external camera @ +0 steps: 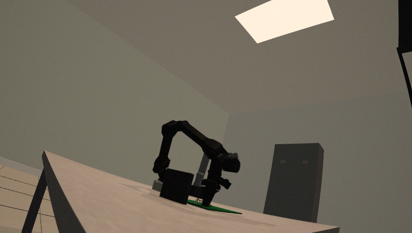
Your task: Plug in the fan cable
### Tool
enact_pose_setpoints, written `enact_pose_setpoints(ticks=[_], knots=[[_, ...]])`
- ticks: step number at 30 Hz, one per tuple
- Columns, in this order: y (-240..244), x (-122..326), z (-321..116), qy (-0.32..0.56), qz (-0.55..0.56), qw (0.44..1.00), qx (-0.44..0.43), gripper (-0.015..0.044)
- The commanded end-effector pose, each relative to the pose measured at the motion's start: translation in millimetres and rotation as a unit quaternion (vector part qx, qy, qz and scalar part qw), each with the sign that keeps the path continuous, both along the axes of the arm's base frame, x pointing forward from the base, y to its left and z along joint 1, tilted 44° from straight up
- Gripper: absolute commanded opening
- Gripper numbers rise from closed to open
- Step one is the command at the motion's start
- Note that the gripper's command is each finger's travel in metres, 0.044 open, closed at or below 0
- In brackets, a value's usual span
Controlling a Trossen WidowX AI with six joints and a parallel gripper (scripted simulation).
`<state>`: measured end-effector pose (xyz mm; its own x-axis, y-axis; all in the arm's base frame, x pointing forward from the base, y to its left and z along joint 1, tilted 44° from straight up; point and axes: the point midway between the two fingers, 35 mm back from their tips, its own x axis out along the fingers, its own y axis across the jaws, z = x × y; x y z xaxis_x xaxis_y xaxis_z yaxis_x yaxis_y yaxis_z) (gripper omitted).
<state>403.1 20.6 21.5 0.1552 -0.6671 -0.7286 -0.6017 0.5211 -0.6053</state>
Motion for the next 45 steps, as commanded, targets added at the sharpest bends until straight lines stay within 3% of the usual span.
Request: enact_pose_setpoints(ticks=[1, 10, 19, 21, 24, 31, 45], knots=[[0.2, 0.2, 0.3, 0.000, 0.000, 1.000, 0.000, 0.0335], [0.2, 0.2, 0.3, 0.000, 0.000, 1.000, 0.000, 0.0099], [0.2, 0.2, 0.3, 0.000, 0.000, 1.000, 0.000, 0.0039], [8.0, -0.9, 8.0, 0.000, 0.000, 1.000, 0.000, 0.0000], [32.4, -7.0, 34.1, 0.003, 0.002, 1.000, -0.001, 0.0000], [34.7, -7.7, 34.1, 0.011, 0.010, 1.000, -0.003, 0.0000], [38.2, -29.8, 27.9, 0.169, 0.182, 0.968, -0.039, 0.0000]])
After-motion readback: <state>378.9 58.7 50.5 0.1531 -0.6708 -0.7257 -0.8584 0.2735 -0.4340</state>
